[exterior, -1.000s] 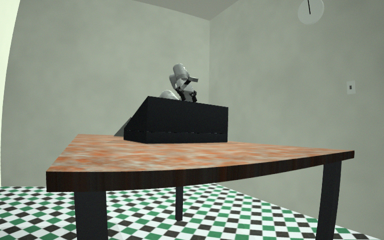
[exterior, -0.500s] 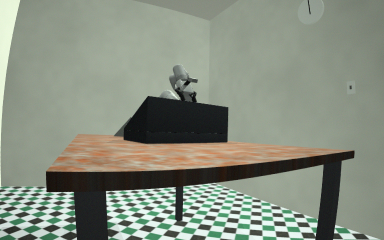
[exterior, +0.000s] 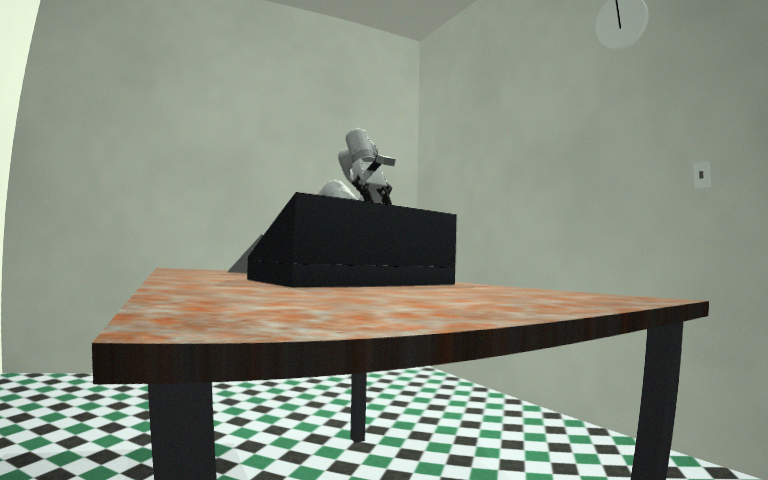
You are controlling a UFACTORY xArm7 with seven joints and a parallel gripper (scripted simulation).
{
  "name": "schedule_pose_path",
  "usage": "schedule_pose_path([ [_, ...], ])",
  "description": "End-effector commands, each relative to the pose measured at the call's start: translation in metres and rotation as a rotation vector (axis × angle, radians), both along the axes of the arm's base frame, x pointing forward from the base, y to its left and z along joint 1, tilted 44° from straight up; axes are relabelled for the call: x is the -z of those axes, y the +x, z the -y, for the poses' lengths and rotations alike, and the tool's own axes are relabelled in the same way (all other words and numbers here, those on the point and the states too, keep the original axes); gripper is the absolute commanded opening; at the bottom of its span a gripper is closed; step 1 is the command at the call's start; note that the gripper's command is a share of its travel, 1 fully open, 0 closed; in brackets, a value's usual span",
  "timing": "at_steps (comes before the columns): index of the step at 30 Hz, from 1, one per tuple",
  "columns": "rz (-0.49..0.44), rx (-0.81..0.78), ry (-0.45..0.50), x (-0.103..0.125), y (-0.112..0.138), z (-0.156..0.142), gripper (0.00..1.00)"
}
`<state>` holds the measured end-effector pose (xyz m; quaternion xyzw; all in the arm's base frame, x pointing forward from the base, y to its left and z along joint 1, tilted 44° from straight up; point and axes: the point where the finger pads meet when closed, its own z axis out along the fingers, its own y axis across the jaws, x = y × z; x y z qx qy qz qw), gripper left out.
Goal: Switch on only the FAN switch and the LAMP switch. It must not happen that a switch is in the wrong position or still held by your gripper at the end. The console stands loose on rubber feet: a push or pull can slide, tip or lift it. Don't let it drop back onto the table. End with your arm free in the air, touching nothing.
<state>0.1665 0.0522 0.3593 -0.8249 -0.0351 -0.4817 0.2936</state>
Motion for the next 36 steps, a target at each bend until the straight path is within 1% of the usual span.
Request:
schedule_pose_path([
  [1,0.001,0.001,0.0,-0.001,0.0,0.0,0.76],
  [19,0.001,0.001,0.0,-0.001,0.0,0.0,0.76],
  [21,0.002,0.003,0.002,-0.003,0.0,0.001,0.76],
  [23,0.008,0.015,0.011,-0.018,0.002,0.007,0.76],
  [25,0.013,0.033,0.021,-0.046,0.008,0.018,0.76],
  [28,0.013,0.033,0.021,-0.046,0.008,0.018,0.76],
  [30,0.013,0.043,0.022,-0.08,0.025,0.031,0.76],
  [32,0.013,0.043,0.022,-0.08,0.025,0.031,0.76],
  [33,0.011,0.042,0.019,-0.097,0.037,0.036,0.76],
  [35,0.011,0.042,0.019,-0.097,0.037,0.036,0.76],
  [36,0.008,0.035,0.014,-0.111,0.051,0.039,0.76],
])
